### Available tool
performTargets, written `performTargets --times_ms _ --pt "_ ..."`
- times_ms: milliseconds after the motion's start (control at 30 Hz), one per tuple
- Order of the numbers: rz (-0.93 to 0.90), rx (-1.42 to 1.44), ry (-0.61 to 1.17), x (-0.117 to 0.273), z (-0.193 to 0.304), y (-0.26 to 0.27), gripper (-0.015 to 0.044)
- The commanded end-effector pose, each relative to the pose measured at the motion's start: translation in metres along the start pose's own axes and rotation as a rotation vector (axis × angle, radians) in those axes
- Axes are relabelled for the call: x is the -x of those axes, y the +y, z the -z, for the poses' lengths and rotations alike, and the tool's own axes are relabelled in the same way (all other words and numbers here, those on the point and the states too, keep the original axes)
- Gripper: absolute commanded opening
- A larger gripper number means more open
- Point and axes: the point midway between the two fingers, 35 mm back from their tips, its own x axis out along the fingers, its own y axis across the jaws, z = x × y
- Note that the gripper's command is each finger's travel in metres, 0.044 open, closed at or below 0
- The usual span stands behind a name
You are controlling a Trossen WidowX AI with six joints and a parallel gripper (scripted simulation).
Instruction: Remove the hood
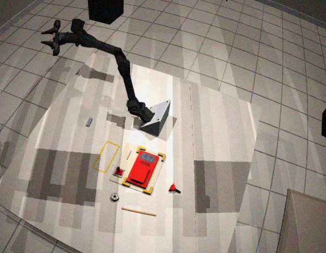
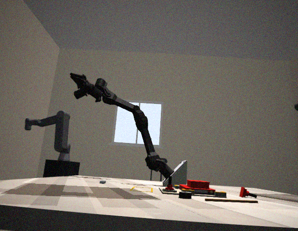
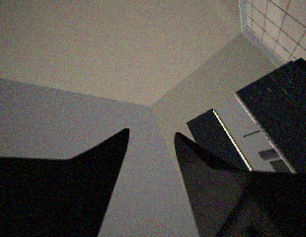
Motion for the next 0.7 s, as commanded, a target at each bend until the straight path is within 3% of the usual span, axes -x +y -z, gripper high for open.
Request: performTargets --times_ms 0,267,667 --pt "0.001 -0.001 -0.001 0.0 -0.001 -0.001 0.0246" --pt "0.102 -0.043 -0.088 -0.023 -0.054 -0.049 0.044" --pt "0.27 -0.102 -0.118 -0.053 -0.091 -0.134 0.044"
